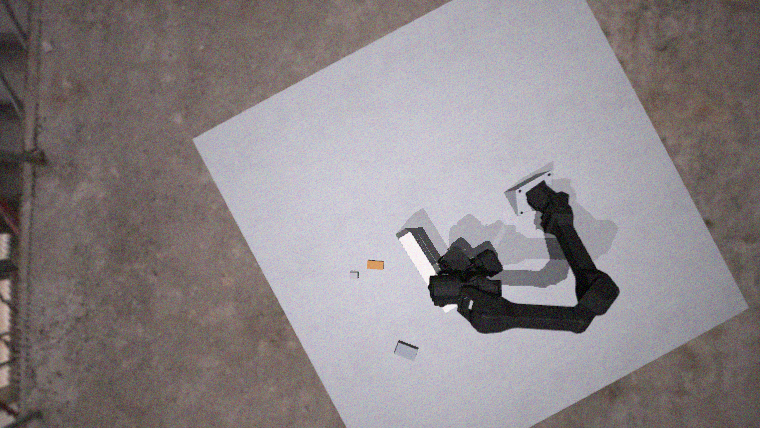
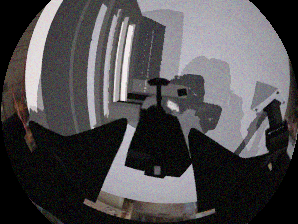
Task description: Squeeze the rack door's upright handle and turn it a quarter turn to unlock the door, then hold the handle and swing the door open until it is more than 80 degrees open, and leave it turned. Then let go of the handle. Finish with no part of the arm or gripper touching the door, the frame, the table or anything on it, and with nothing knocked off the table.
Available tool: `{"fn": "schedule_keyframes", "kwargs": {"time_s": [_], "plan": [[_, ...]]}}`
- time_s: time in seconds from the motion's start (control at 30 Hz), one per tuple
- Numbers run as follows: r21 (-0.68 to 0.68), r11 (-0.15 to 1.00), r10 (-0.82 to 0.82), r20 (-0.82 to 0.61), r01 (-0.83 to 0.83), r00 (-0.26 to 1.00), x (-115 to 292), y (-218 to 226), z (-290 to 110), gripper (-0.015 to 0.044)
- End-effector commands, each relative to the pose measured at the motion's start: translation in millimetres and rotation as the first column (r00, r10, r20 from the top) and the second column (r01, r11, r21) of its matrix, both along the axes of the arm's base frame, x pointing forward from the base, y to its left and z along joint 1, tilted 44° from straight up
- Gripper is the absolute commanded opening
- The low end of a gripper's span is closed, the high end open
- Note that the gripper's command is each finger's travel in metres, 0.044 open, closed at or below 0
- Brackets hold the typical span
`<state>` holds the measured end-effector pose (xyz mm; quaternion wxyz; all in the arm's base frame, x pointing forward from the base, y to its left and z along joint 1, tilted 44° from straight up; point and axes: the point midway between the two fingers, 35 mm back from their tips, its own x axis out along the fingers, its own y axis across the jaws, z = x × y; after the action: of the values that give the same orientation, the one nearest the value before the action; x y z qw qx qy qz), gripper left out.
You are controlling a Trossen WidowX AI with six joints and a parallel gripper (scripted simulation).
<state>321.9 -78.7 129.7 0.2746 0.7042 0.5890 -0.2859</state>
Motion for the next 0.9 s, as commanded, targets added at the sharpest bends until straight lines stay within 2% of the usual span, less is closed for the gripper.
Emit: {"fn": "schedule_keyframes", "kwargs": {"time_s": [0.0,0.17,0.87], "plan": [[0.016,0.994,-0.107,-0.106,0.110,0.989,0.4,0.1,-1.3,0.0287],[0.017,0.993,-0.113,-0.111,0.116,0.987,0.4,0.1,-1.3,0.0287],[0.017,0.993,-0.113,-0.111,0.116,0.987,0.4,0.1,-1.3,0.0147]]}}
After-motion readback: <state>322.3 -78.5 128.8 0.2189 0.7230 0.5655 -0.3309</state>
